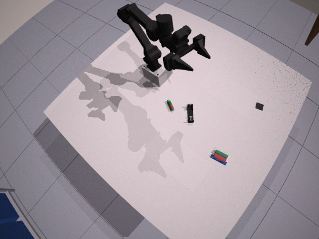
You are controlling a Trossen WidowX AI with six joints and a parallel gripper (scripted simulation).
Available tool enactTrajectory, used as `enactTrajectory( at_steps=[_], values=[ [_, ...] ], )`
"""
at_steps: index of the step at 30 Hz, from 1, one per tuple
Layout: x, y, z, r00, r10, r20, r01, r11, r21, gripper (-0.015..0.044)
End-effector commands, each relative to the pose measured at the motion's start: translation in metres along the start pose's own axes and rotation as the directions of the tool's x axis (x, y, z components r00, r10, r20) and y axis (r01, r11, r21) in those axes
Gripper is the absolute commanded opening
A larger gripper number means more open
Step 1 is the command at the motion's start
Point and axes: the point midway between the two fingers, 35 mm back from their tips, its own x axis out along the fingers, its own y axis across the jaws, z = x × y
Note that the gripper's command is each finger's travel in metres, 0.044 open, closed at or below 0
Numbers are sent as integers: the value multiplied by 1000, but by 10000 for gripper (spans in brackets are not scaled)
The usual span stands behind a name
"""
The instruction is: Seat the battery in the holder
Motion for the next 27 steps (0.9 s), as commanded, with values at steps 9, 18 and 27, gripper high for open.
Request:
enactTrajectory(
  at_steps=[9,18,27],
  values=[
    [16,-36,-162,797,-93,-597,123,992,10,220],
    [-79,-60,-317,108,-51,-993,267,964,-21,220],
    [-115,-61,-339,-100,-8,-995,297,954,-37,220]
  ],
)
